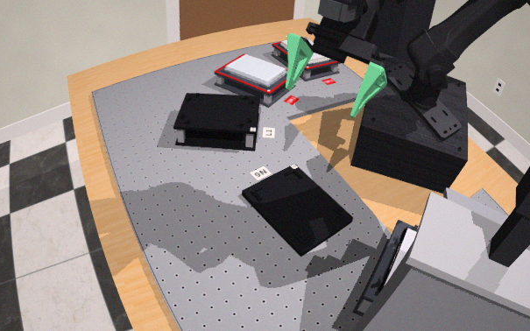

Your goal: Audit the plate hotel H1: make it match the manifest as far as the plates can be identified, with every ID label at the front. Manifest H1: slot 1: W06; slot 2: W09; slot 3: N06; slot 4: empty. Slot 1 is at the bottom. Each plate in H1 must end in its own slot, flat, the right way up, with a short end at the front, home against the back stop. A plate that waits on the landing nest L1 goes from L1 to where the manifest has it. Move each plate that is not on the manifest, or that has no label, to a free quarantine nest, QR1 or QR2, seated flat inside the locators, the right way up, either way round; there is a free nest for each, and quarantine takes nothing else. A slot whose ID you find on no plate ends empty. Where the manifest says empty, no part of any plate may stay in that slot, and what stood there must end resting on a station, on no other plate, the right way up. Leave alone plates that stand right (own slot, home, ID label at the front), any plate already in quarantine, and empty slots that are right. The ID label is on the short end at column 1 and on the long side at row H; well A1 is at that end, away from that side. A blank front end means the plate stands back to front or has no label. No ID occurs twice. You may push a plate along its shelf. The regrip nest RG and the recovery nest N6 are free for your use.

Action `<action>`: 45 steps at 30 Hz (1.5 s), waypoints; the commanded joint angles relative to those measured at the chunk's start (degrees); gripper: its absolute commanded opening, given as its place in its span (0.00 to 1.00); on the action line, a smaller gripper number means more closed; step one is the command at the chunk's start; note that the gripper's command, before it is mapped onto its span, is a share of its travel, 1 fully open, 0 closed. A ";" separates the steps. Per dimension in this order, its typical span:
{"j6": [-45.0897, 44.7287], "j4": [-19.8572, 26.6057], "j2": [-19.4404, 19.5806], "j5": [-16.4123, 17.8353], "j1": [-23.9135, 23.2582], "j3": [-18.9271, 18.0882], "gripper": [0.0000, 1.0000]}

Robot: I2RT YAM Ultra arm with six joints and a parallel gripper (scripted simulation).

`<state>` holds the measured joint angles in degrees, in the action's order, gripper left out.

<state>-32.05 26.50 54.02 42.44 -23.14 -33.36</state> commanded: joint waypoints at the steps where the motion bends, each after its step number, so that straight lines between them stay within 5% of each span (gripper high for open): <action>1: -5.79 2.96 2.08 4.71 -3.26 -2.67 1.00; 11: -15.09 7.10 7.63 9.32 -10.90 -5.32 1.00; 17: -13.50 -1.08 9.03 8.64 -8.54 1.18 1.00; 21: -13.36 -1.09 7.14 8.64 -9.46 -1.26 1.00; 45: -13.03 -0.57 7.22 8.57 -9.19 -1.18 1.00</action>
<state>-45.17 26.28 62.24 49.89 -32.12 -32.91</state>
